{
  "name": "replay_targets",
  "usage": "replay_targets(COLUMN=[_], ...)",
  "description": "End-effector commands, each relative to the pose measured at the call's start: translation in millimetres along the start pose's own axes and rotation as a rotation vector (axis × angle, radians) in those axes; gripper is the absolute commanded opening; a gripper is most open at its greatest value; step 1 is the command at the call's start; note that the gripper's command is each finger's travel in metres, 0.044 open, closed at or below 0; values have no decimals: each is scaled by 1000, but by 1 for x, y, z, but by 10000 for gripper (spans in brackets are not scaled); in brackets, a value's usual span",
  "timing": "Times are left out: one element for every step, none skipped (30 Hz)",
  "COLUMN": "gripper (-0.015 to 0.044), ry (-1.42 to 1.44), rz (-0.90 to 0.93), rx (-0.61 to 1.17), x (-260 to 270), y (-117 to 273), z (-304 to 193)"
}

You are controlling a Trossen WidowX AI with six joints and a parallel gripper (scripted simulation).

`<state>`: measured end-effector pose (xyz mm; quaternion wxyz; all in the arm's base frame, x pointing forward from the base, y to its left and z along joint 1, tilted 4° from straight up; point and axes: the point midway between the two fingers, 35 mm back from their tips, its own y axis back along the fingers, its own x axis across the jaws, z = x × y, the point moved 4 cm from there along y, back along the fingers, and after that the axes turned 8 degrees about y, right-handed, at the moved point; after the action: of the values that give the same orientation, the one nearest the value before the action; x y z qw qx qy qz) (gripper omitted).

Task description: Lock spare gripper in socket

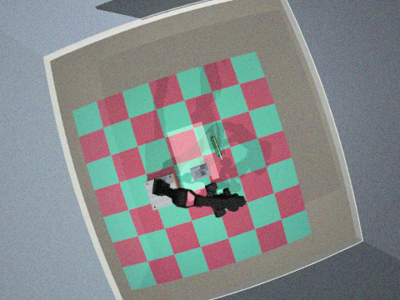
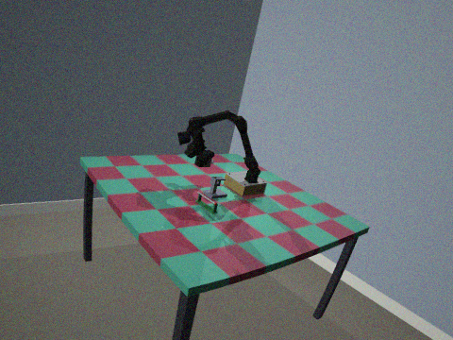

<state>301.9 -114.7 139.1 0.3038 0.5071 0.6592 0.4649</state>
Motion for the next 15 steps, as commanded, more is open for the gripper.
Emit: replay_targets(gripper=[0,0,0,0,0,0,0,0,0,0,0,0,0,0,0], ry=[0,0,-1,-2,-5,-8,-10,-13,-16,-19,-21,-24,-27,-29,-32], rz=[1,1,0,-3,-8,-13,-19,-24,-30,-35,-40,-45,-50,-55,-60], rx=[1,1,-1,-7,-16,-27,-39,-50,-61,-73,-84,-96,-107,-119,-131], x=[1,1,1,2,3,4,6,7,9,10,12,13,15,16,17], y=[0,0,0,1,2,3,4,4,5,6,7,8,9,10,10], z=[-1,-1,-1,-1,-1,-2,-2,-3,-3,-4,-4,-4,-5,-5,-6])
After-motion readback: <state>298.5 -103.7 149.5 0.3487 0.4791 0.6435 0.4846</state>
